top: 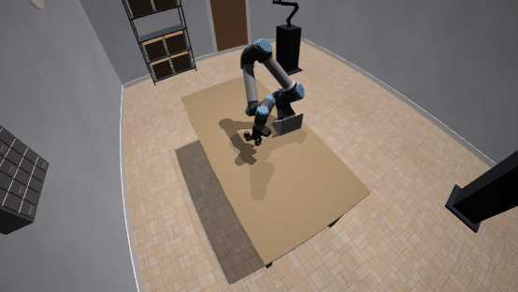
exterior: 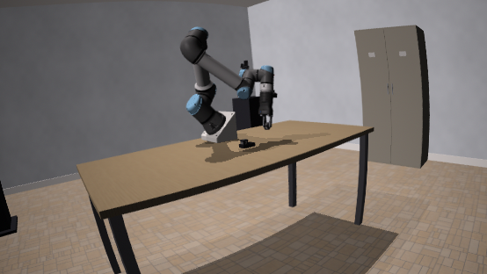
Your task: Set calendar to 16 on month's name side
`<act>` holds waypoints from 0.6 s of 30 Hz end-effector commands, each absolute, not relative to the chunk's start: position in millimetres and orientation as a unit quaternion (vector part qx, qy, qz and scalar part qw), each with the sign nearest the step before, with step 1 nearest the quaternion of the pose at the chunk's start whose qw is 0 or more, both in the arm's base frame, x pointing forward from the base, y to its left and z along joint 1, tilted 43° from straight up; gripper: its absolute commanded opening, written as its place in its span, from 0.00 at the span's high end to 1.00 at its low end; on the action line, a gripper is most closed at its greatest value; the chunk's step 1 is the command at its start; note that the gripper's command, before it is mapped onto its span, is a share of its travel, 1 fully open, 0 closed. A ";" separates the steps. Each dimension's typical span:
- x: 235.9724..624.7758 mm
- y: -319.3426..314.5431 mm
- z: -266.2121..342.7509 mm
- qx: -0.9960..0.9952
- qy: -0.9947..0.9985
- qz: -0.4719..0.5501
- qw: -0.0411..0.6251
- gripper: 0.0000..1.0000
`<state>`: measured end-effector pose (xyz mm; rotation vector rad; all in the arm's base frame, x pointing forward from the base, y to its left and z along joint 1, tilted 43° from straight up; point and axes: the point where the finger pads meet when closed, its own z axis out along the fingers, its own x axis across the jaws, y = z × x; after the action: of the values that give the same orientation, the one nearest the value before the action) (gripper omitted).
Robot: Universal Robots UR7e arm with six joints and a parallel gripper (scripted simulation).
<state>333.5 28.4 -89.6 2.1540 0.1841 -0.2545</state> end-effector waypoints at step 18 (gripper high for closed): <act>334.8 26.8 -87.1 0.929 0.062 -0.111 0.348 0.43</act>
<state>334.4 26.5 -87.3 2.3883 0.1602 -0.2871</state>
